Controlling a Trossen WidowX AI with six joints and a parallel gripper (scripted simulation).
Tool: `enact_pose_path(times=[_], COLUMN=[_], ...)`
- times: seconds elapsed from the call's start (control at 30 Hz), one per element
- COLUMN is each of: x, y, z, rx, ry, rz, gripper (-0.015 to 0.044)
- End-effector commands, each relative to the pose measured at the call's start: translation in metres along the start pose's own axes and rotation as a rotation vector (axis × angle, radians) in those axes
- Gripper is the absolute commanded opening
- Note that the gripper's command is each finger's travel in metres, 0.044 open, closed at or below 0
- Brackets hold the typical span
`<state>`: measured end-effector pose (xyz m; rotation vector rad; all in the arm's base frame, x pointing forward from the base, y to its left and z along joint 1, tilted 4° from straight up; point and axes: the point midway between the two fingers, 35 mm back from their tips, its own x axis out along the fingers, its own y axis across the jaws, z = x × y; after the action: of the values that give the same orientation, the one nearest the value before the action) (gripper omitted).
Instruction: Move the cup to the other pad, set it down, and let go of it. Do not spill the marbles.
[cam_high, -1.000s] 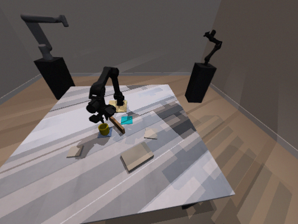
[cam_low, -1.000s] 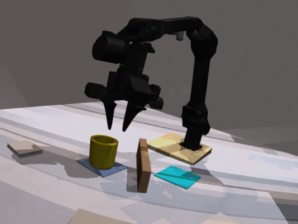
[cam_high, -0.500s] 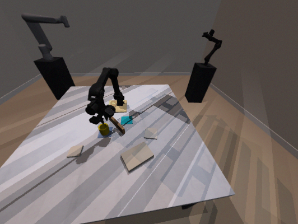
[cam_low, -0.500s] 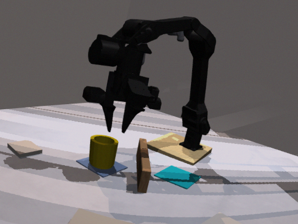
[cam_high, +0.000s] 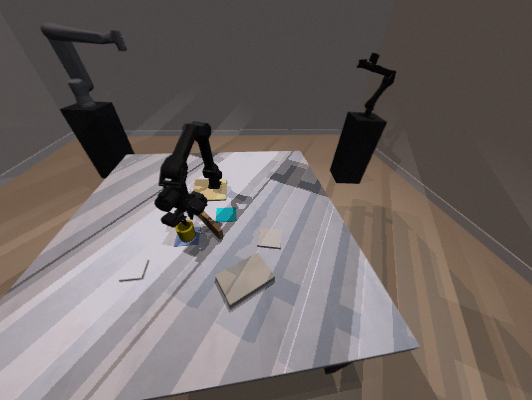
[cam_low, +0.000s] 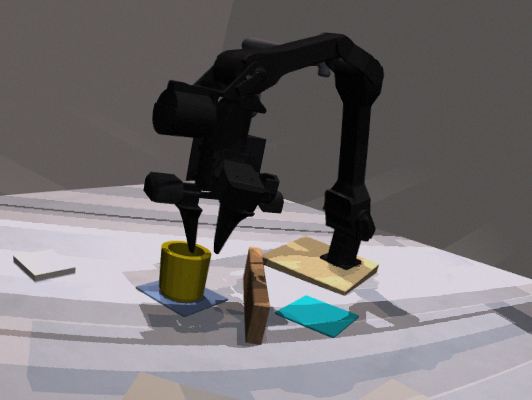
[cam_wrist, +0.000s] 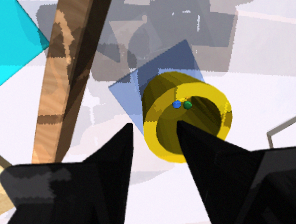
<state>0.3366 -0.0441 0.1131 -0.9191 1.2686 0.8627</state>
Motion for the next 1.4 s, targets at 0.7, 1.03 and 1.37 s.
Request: enact_pose_path(times=[0.7,1.03,1.37], x=[0.035,0.033,0.033], y=[0.004,0.003,0.003], z=[-0.001,-0.001,-0.001], rx=[-0.002,-0.002,-0.002], ry=[0.001,0.002,0.002], rz=[0.015,0.01,0.01], gripper=[0.0167,0.014,0.0073])
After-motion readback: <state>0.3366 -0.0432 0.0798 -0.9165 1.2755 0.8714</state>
